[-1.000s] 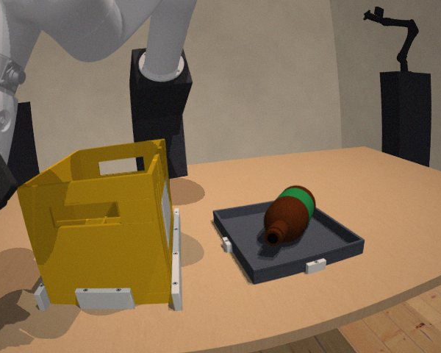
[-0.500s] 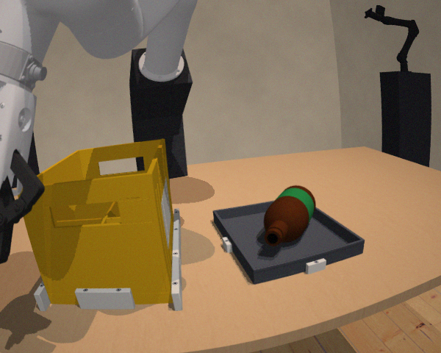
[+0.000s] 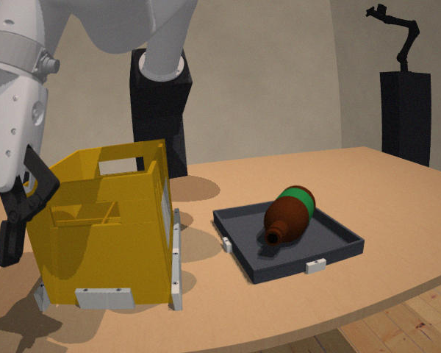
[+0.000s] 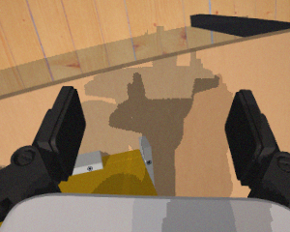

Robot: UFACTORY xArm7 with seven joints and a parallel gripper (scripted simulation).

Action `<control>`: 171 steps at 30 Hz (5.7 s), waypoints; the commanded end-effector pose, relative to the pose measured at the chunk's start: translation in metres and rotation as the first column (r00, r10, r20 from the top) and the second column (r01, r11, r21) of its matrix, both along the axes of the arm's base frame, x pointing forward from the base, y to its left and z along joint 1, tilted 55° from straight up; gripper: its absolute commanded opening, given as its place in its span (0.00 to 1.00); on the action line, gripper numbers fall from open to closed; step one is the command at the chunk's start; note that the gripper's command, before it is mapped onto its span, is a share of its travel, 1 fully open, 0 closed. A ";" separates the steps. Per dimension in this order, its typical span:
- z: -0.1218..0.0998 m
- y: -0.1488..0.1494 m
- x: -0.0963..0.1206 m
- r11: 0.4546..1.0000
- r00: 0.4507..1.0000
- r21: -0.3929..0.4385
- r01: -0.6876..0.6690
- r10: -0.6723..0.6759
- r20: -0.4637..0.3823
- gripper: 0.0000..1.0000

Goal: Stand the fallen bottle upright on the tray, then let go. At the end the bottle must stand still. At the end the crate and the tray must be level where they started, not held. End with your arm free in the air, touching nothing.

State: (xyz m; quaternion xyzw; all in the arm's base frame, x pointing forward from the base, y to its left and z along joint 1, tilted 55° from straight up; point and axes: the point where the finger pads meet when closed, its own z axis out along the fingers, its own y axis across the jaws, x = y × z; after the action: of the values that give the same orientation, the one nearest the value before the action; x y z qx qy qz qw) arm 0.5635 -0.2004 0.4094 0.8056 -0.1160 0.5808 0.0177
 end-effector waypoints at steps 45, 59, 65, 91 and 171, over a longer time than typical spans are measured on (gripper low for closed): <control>0.092 0.142 0.013 0.936 0.951 -0.248 -0.249 0.285 0.118 1.00; 0.124 0.191 0.006 0.889 0.913 -0.337 -0.310 0.377 0.154 1.00; 0.124 0.191 0.006 0.889 0.913 -0.337 -0.310 0.377 0.154 1.00; 0.187 0.287 -0.027 0.771 0.810 -0.512 -0.380 0.544 0.219 1.00; 0.268 0.426 -0.137 0.492 0.589 -0.821 -0.289 0.768 0.252 1.00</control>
State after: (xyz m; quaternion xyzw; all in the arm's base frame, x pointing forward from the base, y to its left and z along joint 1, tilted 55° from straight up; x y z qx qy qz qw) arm 0.4252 0.2289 0.6858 0.4998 0.3797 0.7748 0.0764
